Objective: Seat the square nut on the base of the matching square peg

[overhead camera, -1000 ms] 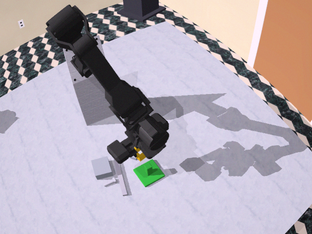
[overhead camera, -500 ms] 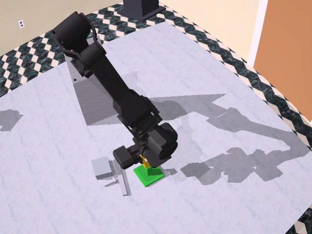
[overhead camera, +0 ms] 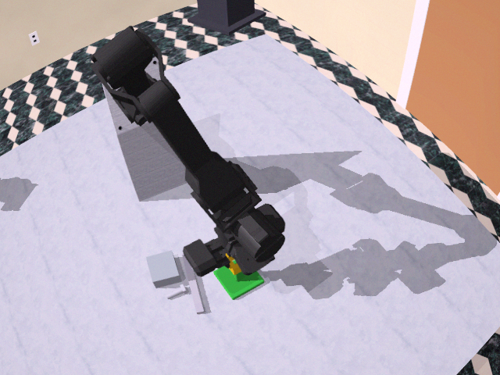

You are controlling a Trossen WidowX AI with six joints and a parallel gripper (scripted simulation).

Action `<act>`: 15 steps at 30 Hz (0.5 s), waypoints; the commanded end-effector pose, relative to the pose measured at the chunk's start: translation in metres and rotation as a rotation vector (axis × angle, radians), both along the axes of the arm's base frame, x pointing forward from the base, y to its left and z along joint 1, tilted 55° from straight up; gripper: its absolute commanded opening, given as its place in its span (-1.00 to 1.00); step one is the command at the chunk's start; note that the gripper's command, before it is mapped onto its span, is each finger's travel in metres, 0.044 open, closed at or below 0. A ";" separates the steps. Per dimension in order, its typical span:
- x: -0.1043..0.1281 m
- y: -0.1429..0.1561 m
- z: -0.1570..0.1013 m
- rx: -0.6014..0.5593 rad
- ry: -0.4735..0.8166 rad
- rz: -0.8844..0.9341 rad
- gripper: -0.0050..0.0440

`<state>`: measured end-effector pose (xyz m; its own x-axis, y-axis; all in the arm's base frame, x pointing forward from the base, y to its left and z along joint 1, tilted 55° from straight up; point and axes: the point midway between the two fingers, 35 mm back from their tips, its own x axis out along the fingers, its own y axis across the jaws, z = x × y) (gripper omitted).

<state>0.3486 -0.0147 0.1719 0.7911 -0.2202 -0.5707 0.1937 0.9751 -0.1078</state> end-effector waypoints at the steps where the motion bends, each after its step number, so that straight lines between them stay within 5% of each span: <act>1: 0.006 -0.002 -0.007 0.003 0.008 0.002 -0.80; 15: 0.007 -0.002 -0.008 0.003 0.008 0.002 -0.80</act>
